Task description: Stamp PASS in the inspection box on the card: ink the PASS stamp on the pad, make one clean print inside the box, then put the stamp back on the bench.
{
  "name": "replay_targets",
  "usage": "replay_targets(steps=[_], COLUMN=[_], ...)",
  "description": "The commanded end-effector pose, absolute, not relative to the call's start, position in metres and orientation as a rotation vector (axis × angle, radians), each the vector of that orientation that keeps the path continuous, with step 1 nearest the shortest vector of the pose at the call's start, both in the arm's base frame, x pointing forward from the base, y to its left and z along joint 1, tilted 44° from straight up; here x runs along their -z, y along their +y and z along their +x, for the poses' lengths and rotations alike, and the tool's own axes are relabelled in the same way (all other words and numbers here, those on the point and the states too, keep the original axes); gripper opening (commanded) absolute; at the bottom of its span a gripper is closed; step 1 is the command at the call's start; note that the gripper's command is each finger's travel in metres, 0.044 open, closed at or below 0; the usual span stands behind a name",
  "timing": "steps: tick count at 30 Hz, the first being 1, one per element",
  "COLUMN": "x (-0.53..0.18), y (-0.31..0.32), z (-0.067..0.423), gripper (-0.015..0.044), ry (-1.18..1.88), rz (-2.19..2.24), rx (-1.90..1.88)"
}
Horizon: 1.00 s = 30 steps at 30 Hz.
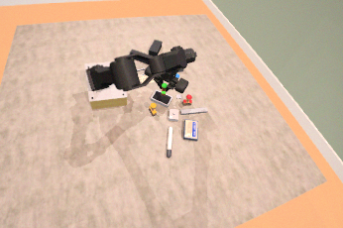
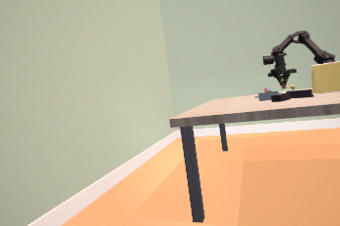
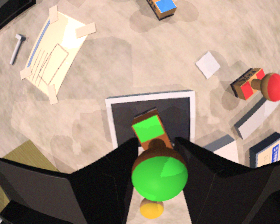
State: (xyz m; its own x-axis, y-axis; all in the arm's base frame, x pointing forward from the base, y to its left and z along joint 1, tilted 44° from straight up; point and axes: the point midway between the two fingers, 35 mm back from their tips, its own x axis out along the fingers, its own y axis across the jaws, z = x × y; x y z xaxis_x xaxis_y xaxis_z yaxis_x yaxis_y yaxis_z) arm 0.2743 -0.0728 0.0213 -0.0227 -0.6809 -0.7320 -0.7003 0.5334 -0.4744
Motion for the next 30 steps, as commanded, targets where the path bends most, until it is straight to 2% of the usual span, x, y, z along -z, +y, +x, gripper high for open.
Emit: replay_targets(steps=[1, 30], x=[-0.018, -0.005], y=[-0.076, -0.090], z=[0.272, 0.271], gripper=[0.0000, 0.0000], ry=[1.733, 1.735], rz=[-1.174, -1.170], rx=[-0.024, -0.021])
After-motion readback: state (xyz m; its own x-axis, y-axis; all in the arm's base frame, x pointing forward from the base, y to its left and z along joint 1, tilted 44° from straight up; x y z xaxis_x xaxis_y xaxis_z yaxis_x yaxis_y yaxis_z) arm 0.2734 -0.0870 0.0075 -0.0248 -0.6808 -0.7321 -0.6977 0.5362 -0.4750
